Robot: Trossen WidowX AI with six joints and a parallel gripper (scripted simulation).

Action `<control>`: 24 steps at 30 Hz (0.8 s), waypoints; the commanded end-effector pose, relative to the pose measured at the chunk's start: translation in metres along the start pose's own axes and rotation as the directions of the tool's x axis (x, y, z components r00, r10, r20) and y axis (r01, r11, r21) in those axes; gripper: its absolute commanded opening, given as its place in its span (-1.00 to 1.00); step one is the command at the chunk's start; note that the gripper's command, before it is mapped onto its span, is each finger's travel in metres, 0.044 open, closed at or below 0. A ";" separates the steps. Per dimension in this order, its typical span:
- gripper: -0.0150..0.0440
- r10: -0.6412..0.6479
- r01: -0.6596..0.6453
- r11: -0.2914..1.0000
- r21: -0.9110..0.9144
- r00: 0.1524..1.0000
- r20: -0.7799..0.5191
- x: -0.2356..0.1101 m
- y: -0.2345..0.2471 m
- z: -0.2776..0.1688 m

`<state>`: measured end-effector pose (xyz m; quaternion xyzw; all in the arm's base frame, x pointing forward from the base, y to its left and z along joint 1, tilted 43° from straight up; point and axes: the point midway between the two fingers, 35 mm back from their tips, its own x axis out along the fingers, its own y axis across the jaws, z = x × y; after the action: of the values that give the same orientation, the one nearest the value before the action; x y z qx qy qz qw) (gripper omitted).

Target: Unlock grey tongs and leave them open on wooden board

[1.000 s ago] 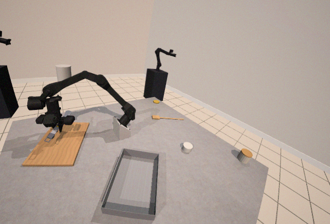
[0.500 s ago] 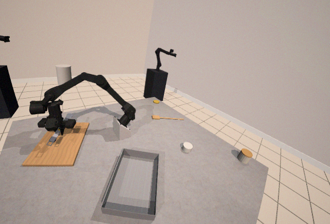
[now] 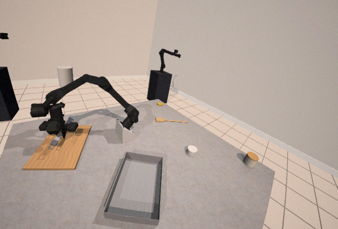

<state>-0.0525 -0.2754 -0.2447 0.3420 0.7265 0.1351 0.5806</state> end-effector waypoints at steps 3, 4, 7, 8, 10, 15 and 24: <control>0.33 -0.001 0.001 1.000 0.000 1.000 0.000 0.000 0.000 0.000; 0.42 -0.001 0.001 1.000 0.000 1.000 0.000 0.000 0.000 0.000; 0.69 -0.001 0.001 1.000 0.000 1.000 0.000 0.000 0.000 0.000; 0.78 -0.001 0.001 1.000 0.000 1.000 0.000 0.000 0.000 0.000; 0.96 -0.001 0.001 1.000 0.000 1.000 0.000 0.000 0.000 0.000; 1.00 -0.001 0.001 1.000 0.000 1.000 0.000 -0.002 0.001 0.000; 1.00 0.003 -0.003 1.000 -0.006 1.000 -0.001 -0.071 0.073 0.003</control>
<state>-0.0335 -0.2754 -0.1879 0.3408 0.7259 0.1382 0.5812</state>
